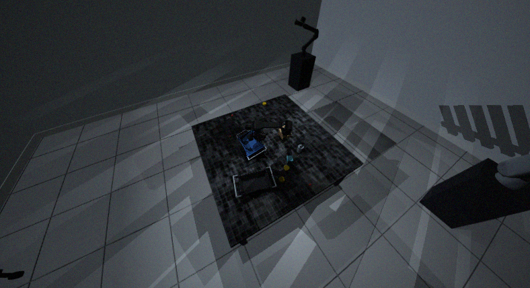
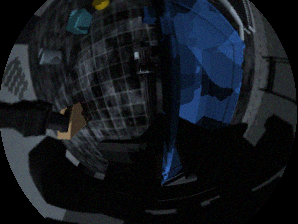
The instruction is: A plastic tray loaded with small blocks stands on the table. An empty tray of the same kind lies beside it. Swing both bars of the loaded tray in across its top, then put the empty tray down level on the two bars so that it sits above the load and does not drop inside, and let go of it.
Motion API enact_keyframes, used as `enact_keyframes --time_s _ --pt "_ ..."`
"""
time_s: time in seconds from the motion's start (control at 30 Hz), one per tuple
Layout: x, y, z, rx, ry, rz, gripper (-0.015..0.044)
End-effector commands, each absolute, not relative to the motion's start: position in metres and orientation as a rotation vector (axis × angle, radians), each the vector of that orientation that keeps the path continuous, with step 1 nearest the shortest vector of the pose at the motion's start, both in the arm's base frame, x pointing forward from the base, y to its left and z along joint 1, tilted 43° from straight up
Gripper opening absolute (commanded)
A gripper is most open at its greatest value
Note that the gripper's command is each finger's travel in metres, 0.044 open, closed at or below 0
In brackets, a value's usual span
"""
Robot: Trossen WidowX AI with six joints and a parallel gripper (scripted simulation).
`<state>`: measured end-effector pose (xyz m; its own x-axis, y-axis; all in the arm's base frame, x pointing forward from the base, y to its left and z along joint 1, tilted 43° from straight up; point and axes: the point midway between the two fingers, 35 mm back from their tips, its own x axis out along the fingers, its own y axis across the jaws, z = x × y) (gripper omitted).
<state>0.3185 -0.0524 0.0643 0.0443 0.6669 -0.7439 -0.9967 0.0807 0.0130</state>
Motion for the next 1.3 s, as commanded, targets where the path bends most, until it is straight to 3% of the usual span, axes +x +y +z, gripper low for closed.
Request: enact_keyframes --time_s 0.0,1.27 --pt "0.3134 -0.0493 0.0574 -0.602 0.697 1.412 0.0000" --pt "0.3098 -0.0470 0.0527 -0.597 0.704 1.419 0.0000"
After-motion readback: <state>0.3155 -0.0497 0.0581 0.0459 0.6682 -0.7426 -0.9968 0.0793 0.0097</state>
